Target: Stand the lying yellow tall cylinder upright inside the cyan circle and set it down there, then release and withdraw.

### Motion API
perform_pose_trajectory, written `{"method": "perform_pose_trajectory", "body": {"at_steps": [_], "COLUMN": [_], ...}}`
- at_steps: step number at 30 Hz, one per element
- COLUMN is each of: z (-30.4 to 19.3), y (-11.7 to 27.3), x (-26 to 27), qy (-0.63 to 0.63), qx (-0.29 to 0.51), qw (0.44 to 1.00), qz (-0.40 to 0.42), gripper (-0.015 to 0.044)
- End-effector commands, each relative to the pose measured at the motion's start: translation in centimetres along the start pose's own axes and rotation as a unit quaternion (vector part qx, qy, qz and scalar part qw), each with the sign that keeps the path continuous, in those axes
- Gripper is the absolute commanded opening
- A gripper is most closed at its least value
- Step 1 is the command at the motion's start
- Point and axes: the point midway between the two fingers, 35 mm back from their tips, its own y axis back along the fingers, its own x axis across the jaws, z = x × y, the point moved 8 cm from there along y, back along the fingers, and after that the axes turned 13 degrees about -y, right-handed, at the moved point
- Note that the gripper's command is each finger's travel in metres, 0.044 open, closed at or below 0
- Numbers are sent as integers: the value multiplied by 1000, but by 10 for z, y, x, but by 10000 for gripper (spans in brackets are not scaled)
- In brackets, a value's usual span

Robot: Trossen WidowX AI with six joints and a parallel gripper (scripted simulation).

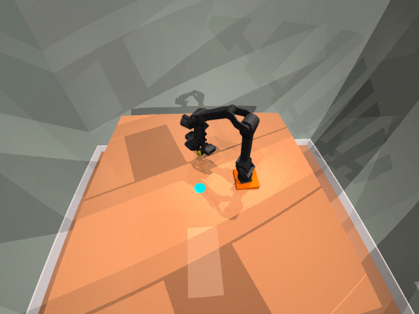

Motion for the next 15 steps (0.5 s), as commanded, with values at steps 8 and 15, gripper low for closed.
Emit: {"method": "perform_pose_trajectory", "body": {"at_steps": [8,15], "z": [-1,-2], "y": [37,60], "x": [1,4], "qy": [1,1], "qx": [-4,-4], "qw": [1000,1000], "qz": [-4,-4], "gripper": [105,105]}}
